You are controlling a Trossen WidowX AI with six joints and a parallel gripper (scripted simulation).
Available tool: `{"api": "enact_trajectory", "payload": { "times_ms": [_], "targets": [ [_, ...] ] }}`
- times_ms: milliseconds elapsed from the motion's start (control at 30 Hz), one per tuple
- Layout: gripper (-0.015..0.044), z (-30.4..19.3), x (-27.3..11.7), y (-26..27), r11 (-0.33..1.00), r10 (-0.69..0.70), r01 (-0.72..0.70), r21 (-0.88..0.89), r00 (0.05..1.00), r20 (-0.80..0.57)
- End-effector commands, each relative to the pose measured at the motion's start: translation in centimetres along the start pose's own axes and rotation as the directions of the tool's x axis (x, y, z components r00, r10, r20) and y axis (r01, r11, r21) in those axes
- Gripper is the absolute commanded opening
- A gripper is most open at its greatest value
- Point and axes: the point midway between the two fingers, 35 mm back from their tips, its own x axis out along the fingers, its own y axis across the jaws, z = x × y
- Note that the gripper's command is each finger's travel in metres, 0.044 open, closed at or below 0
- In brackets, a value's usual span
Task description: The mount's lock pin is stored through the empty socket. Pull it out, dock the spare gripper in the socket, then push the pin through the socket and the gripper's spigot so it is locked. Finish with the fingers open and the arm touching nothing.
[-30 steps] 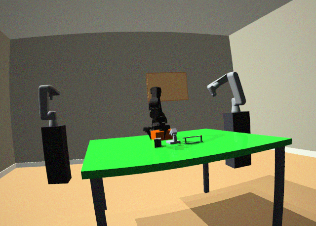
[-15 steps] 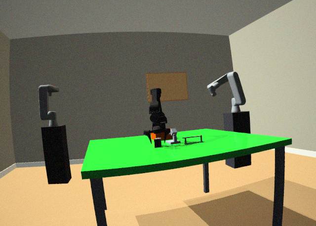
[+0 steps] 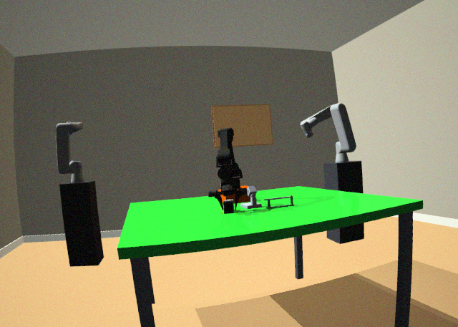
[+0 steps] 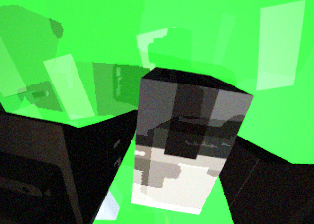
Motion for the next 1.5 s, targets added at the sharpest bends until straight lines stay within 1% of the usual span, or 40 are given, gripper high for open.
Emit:
{"api": "enact_trajectory", "payload": {
  "times_ms": [0, 233, 333, 433, 633, 733, 800, 1133, 1467],
  "targets": [
    [0.0204, 0.0, 0.0, -0.1, 1.0, -0.004, 0.004, -0.002, 1.0, 0.0],
    [0.0157, 0.0, 0.0, 0.0, 1.0, -0.004, 0.004, -0.002, 1.0, 0.0],
    [0.0078, 0.0, -0.3, 0.0, 1.0, -0.004, 0.004, -0.002, 1.0, 0.0],
    [0.0, 0.1, -1.4, 0.0, 1.0, -0.004, 0.004, -0.002, 1.0, 0.001],
    [0.0, 0.0, -4.9, 0.0, 1.0, -0.004, 0.004, -0.002, 1.0, 0.001],
    [0.0, 0.0, -5.0, 0.0, 1.0, -0.004, 0.004, -0.002, 1.0, 0.001],
    [0.0, -0.1, -4.3, 0.0, 1.0, -0.002, 0.002, 0.01, 1.0, -0.004],
    [0.0, -0.3, -4.4, 0.0, 0.967, -0.002, 0.003, 0.254, 1.0, -0.003],
    [0.0, -0.5, -4.5, 0.0, 0.874, -0.002, 0.003, 0.485, 1.0, -0.003]
  ]
}}
